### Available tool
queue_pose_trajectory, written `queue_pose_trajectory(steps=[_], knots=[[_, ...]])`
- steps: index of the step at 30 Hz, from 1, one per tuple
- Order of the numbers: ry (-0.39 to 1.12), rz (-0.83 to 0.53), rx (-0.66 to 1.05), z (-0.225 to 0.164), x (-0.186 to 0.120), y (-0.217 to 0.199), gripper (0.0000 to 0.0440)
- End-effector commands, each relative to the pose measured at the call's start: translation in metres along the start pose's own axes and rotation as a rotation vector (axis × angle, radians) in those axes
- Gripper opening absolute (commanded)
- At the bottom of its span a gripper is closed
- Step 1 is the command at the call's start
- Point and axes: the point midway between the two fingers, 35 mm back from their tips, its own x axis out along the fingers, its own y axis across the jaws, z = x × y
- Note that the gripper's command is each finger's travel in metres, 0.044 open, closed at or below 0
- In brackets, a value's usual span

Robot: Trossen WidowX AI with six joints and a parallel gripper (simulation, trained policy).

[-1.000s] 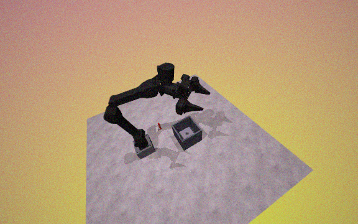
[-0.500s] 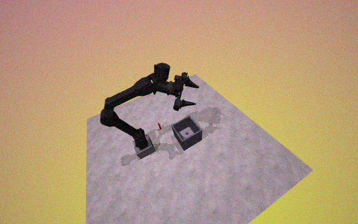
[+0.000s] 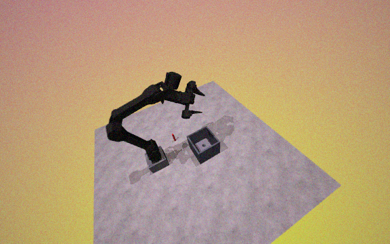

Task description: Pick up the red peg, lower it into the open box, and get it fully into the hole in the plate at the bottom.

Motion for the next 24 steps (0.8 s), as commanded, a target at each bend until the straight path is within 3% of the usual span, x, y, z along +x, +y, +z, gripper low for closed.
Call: queue_pose_trajectory(steps=[1,12,24], knots=[[0.109,-0.005,0.048,-0.033,-0.002,-0.004,0.044],[0.373,-0.08,0.175,-0.109,-0.018,-0.017,0.044],[0.606,-0.277,0.306,-0.182,-0.042,-0.044,0.0438]])
